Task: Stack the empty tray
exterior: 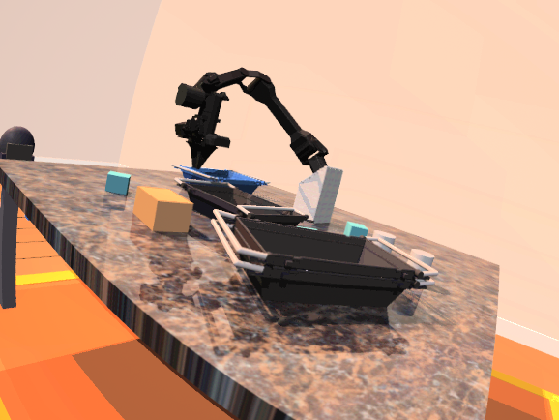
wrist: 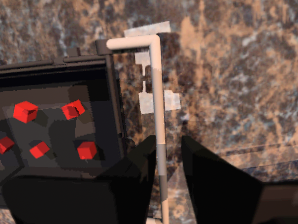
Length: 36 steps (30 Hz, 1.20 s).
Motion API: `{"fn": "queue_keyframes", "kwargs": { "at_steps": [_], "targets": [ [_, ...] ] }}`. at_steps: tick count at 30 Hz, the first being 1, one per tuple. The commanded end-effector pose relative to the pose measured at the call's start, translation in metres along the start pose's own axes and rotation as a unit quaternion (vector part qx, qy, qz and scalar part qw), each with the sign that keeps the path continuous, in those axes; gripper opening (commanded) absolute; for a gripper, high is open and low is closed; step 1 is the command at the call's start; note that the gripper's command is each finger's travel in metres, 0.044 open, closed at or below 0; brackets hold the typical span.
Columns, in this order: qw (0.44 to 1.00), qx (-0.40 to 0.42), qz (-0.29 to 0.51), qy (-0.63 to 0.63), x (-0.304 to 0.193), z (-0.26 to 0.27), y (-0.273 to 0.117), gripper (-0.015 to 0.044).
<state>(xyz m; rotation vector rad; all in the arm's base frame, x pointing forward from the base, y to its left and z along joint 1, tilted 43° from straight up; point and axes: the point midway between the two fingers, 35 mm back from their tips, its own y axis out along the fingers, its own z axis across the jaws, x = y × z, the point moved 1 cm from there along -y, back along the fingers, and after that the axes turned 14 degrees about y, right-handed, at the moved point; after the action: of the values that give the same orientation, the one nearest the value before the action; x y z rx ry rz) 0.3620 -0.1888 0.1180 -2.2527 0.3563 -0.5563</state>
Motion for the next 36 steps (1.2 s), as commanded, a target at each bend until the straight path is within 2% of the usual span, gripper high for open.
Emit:
{"fn": "queue_keyframes", "kwargs": {
  "at_steps": [1,7,19,24,36],
  "targets": [
    [0.999,-0.013,0.002,-0.031,-0.004,0.009,0.0,0.0081],
    [0.999,-0.012,0.002,-0.031,-0.003,0.009,0.008,0.0081],
    [0.999,-0.014,0.002,-0.031,-0.004,0.007,0.059,0.0081],
    [0.999,-0.014,0.002,-0.031,-0.004,0.008,0.058,0.0081],
    [0.999,-0.013,0.002,-0.031,-0.012,0.033,0.028,0.0081]
  ]
}}
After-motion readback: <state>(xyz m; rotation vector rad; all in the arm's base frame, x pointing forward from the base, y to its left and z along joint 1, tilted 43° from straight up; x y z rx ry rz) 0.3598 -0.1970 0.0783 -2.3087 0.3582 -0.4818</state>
